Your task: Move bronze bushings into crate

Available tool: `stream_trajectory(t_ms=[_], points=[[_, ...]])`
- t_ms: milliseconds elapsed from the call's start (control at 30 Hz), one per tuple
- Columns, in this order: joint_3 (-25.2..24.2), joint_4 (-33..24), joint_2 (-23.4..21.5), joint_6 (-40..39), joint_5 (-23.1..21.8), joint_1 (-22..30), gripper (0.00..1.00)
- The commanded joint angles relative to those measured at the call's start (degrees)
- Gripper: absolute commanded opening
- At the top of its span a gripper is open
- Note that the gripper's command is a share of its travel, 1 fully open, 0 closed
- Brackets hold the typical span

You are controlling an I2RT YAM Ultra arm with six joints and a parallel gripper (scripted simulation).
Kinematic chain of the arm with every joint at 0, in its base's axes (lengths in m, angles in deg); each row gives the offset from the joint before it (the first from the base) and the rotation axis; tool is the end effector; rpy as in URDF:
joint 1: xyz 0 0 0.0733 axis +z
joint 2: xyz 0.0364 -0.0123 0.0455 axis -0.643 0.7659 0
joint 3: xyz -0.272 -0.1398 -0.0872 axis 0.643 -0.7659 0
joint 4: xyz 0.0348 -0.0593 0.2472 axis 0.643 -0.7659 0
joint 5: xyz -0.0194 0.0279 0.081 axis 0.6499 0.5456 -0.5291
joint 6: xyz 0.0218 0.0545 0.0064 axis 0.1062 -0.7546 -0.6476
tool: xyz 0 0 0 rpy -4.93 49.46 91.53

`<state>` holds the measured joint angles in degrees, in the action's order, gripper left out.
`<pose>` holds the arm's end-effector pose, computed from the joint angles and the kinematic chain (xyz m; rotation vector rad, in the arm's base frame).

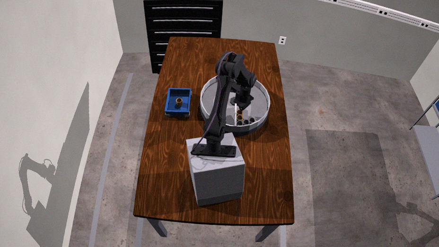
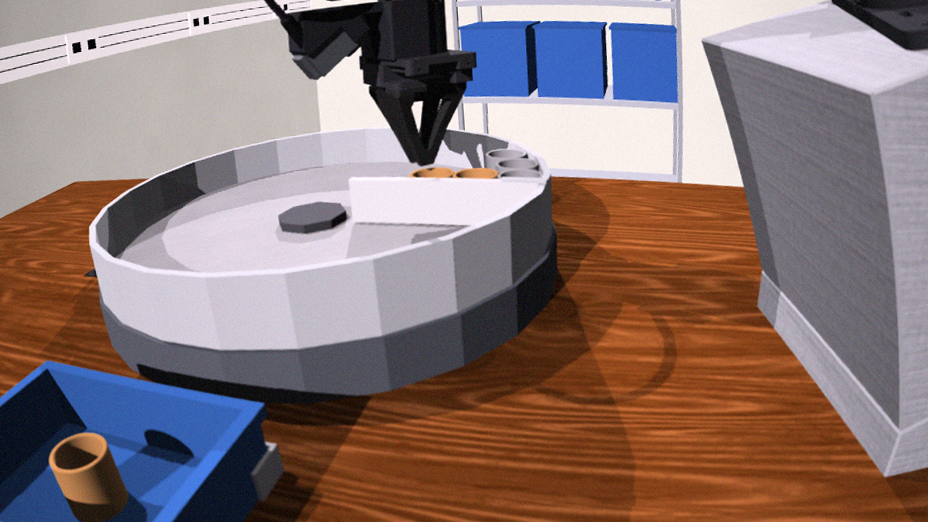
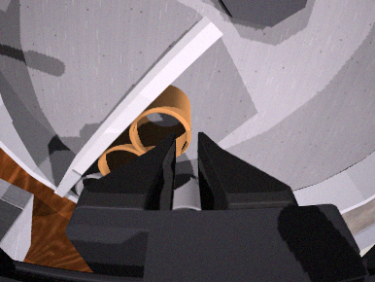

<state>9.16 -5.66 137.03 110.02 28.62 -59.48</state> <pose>0.3887 -0.1271 0.1343 -1.1965 2.5527 -0.0417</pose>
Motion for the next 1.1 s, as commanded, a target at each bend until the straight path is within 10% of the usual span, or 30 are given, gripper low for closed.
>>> stream_trajectory(t_ms=[0,1067], points=[[1.6,0.0,-0.4,-0.6,-0.3,-0.7,0.15],[-1.3,0.7,-0.7,-0.7,-0.3,-0.4,0.15]])
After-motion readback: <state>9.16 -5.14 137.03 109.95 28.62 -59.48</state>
